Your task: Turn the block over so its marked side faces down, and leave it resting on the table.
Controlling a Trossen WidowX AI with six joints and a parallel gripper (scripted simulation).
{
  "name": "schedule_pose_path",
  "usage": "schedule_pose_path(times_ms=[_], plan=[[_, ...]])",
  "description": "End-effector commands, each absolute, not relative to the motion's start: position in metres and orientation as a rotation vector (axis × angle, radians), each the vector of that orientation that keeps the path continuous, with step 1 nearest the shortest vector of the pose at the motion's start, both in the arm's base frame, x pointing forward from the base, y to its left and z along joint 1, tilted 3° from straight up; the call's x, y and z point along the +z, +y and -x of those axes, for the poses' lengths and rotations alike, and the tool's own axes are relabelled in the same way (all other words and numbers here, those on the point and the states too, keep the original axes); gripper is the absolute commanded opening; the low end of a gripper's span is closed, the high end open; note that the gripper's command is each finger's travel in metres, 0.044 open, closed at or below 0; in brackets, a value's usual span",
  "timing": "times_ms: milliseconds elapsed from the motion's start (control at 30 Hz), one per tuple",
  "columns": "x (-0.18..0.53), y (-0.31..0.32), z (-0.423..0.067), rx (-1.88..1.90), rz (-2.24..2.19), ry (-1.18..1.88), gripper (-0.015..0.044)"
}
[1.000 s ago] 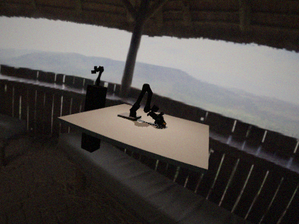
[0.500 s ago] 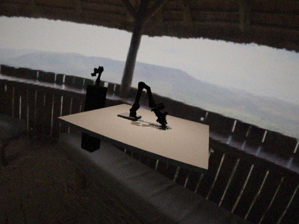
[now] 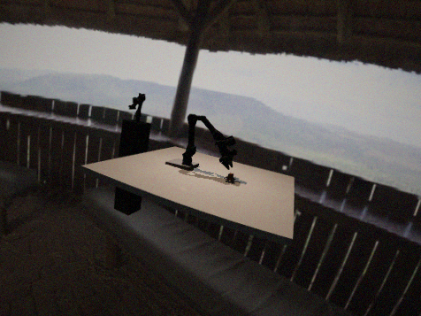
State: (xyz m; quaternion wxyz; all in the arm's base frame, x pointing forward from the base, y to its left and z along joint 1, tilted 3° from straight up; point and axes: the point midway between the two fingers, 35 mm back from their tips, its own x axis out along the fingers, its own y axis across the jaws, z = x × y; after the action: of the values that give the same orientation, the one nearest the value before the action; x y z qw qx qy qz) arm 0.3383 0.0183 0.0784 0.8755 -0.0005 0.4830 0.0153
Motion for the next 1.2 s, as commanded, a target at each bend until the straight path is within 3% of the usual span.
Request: schedule_pose_path(times_ms=[0, 633, 1167], plan=[[0.085, 0.019, -0.333, 0.036, -0.001, 1.03, 0.044], [0.11, 0.02, -0.37, 0.037, 0.01, 1.574, 0.044], [0.065, 0.021, -0.369, 0.037, 0.009, 1.58, 0.044]])
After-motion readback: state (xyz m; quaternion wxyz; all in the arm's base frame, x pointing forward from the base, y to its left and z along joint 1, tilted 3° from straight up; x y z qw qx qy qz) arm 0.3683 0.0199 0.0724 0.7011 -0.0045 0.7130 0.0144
